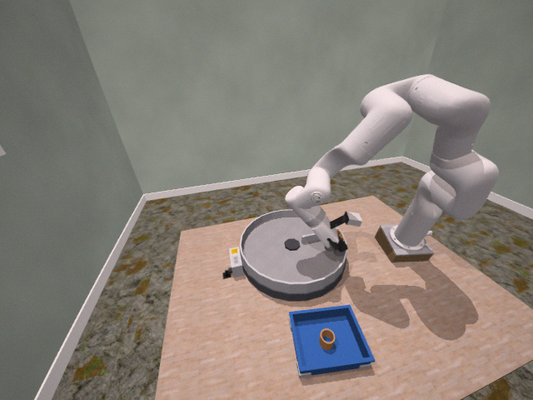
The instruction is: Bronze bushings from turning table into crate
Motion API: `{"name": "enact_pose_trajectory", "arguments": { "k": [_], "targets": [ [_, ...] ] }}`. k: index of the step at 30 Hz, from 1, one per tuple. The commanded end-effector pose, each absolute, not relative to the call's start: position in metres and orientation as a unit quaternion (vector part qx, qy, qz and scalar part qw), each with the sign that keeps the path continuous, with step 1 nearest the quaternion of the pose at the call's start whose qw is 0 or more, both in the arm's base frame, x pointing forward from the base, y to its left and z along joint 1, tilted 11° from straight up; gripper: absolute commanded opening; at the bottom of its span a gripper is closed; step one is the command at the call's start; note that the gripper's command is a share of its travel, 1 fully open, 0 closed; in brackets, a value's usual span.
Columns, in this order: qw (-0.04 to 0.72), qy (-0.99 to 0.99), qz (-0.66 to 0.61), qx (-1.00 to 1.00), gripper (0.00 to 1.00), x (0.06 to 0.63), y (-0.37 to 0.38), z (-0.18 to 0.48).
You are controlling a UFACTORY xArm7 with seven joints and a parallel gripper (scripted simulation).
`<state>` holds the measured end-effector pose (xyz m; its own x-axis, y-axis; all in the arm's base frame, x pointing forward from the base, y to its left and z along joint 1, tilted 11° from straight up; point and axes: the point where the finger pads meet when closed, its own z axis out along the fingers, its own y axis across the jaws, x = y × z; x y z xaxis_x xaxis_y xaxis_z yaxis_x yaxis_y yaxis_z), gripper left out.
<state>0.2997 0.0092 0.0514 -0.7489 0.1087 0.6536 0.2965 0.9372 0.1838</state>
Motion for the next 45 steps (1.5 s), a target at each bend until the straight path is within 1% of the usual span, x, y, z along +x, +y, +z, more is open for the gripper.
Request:
{"name": "enact_pose_trajectory", "arguments": {
  "k": [1, 8, 20, 26, 45],
  "targets": [
    [0.335, -0.925, -0.139, -0.110, 0.00, 0.301, 0.008, 0.052],
    [0.335, -0.925, -0.139, -0.110, 0.00, 0.301, 0.007, 0.058],
    [0.335, -0.925, -0.139, -0.110, 0.00, 0.299, -0.002, 0.108],
    [0.335, -0.925, -0.139, -0.110, 0.00, 0.299, -0.004, 0.117],
    [0.335, -0.925, -0.139, -0.110, 0.00, 0.301, -0.005, 0.119]
  ]
}}
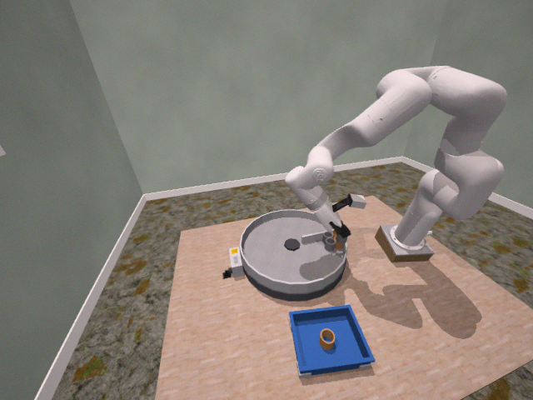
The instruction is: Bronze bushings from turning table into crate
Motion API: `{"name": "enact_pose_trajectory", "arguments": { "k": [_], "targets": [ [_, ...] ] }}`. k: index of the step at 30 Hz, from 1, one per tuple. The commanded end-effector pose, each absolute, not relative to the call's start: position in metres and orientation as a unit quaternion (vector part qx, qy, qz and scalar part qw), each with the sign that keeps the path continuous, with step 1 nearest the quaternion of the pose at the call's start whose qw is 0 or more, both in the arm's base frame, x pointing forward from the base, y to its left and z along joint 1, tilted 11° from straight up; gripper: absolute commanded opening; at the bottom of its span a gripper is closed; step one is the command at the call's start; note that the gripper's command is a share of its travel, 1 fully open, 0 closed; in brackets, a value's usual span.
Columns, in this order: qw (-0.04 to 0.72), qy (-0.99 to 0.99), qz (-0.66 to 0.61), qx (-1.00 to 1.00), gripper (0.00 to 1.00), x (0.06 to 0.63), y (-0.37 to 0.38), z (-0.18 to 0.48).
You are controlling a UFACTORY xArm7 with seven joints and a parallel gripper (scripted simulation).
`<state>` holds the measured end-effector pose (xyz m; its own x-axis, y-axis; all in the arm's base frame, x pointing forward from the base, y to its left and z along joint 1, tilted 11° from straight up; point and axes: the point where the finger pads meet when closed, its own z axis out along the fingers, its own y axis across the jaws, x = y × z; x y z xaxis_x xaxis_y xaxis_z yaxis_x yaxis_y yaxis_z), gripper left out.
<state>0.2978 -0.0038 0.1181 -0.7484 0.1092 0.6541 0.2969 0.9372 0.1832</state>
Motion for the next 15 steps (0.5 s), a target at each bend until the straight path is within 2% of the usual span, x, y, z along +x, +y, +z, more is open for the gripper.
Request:
{"name": "enact_pose_trajectory", "arguments": {
  "k": [1, 11, 15],
  "targets": [
    [0.335, -0.925, -0.139, -0.110, 0.00, 0.302, -0.006, 0.119],
    [0.335, -0.925, -0.139, -0.110, 0.00, 0.341, -0.025, 0.117],
    [0.335, -0.925, -0.139, -0.110, 0.00, 0.373, -0.040, 0.115]
  ]
}}
